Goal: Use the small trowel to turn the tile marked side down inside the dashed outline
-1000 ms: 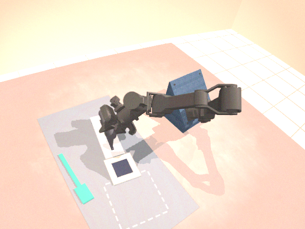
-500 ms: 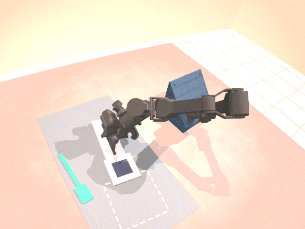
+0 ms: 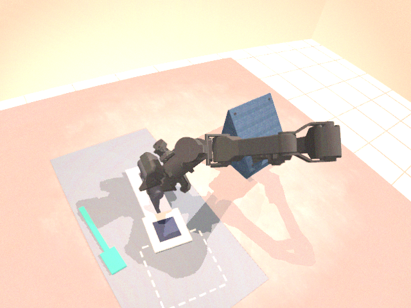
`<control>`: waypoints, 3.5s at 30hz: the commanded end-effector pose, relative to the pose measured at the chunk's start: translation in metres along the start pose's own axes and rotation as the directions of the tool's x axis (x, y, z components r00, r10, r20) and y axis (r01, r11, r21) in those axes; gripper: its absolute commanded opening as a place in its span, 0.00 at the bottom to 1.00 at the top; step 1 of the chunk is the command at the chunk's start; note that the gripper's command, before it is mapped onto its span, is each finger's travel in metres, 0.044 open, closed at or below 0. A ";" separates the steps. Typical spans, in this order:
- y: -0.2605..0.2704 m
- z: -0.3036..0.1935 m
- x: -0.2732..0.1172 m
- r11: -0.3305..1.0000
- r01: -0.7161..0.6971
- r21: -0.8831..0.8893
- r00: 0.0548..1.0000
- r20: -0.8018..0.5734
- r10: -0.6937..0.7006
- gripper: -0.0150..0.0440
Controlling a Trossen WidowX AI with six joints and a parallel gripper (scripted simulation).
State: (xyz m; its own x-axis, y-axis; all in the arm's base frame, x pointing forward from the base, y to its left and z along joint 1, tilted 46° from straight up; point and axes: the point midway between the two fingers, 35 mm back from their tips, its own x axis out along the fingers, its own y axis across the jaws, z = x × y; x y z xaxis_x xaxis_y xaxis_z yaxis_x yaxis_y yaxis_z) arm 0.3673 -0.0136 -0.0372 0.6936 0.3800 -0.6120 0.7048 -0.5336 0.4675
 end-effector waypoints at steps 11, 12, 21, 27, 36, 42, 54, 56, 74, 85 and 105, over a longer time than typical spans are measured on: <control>0.023 0.000 -0.017 0.998 -0.015 0.059 0.999 -0.044 0.017 0.25; 0.024 -0.001 -0.018 0.998 -0.015 0.059 0.999 -0.044 0.017 0.25; 0.037 -0.013 -0.028 0.998 -0.015 0.059 0.999 -0.044 0.017 0.25; 0.043 -0.024 -0.034 0.998 -0.014 0.059 0.999 -0.044 0.017 0.25; 0.049 -0.042 -0.039 0.998 -0.014 0.059 0.999 -0.045 0.017 0.25; 0.051 -0.056 -0.041 0.998 -0.014 0.060 0.999 -0.045 0.017 0.25; 0.049 -0.081 -0.038 0.998 -0.014 0.061 0.999 -0.046 0.017 0.25; 0.049 -0.081 -0.038 0.998 -0.014 0.061 0.999 -0.046 0.017 0.25; 0.066 -0.027 -0.052 0.998 -0.013 0.057 0.999 -0.041 0.015 0.25; 0.068 -0.018 -0.056 0.998 -0.014 0.058 0.999 -0.043 0.017 0.25; 0.068 -0.018 -0.056 0.998 -0.014 0.058 0.999 -0.043 0.017 0.25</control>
State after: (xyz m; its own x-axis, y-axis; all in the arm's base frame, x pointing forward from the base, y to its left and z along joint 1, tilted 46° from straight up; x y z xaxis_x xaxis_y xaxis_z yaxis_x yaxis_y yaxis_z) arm 0.3777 -0.0544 0.0379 0.7041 0.4098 -0.5800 0.6913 -0.5826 0.4275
